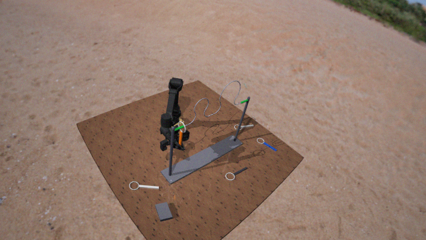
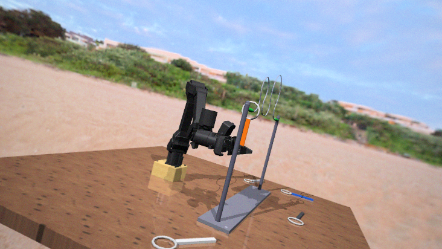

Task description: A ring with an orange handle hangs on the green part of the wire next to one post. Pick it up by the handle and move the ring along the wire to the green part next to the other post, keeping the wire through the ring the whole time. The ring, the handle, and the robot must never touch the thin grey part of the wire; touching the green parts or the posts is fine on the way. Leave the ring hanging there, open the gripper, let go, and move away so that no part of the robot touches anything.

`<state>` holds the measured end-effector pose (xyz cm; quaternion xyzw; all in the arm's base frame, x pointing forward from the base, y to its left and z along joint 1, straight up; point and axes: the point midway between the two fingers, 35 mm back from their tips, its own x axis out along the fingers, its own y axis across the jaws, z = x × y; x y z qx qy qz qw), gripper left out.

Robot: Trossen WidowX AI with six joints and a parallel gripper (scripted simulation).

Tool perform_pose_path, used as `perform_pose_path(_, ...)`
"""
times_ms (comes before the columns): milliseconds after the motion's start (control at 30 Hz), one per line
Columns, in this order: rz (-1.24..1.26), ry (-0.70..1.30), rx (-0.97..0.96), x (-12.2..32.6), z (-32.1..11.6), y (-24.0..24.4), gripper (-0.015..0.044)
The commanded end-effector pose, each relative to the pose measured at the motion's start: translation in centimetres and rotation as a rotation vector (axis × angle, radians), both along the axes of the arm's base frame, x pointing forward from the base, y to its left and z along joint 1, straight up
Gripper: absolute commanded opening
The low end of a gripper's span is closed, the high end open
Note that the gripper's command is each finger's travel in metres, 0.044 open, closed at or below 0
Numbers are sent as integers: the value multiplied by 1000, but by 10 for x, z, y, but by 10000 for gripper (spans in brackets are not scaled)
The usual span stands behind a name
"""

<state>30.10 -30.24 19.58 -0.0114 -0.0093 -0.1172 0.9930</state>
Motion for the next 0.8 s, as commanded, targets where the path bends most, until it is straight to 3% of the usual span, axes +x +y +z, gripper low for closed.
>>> perform_pose_path(0, -4, -1, 3, 0, 0, 0, -150)
perform_pose_path(767, -2, -2, 12, 6, 0, 23, -150)
